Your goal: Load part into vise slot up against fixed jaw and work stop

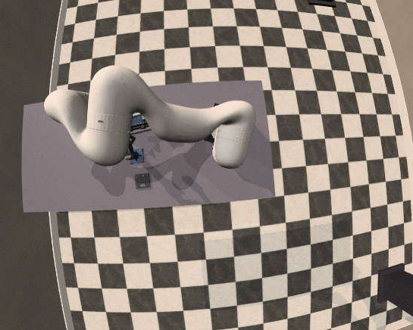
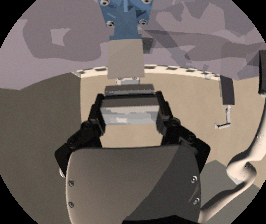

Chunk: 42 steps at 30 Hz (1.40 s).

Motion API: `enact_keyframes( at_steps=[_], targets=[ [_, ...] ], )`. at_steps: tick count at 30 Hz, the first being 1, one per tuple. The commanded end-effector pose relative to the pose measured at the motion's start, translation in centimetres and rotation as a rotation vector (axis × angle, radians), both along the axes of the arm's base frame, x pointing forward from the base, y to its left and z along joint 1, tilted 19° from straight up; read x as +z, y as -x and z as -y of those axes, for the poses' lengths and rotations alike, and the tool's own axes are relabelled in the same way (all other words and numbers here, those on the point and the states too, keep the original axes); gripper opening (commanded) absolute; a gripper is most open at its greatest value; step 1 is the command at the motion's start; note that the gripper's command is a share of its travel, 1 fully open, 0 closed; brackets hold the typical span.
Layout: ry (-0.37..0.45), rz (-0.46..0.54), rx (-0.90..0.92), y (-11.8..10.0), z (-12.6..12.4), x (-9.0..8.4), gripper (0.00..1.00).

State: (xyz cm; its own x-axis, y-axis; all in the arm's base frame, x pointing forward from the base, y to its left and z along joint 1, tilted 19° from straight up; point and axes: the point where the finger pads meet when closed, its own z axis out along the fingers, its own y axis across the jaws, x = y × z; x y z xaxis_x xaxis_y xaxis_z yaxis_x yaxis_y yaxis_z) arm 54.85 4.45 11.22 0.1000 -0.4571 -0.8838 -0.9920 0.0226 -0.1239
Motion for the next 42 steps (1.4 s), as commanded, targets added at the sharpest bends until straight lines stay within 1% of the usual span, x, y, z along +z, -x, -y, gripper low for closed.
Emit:
enact_keyframes(
  at_steps=[1, 25, 42],
  targets=[
    [0.0, 0.002, 0.0, -0.06, 0.04, 0.08, 0.0],
    [0.006, 0.001, -0.001, -0.05, 0.03, 0.08, 0.0],
    [0.063, 0.0, -0.008, 0.01, -0.01, 0.12, 0.0]
  ],
)
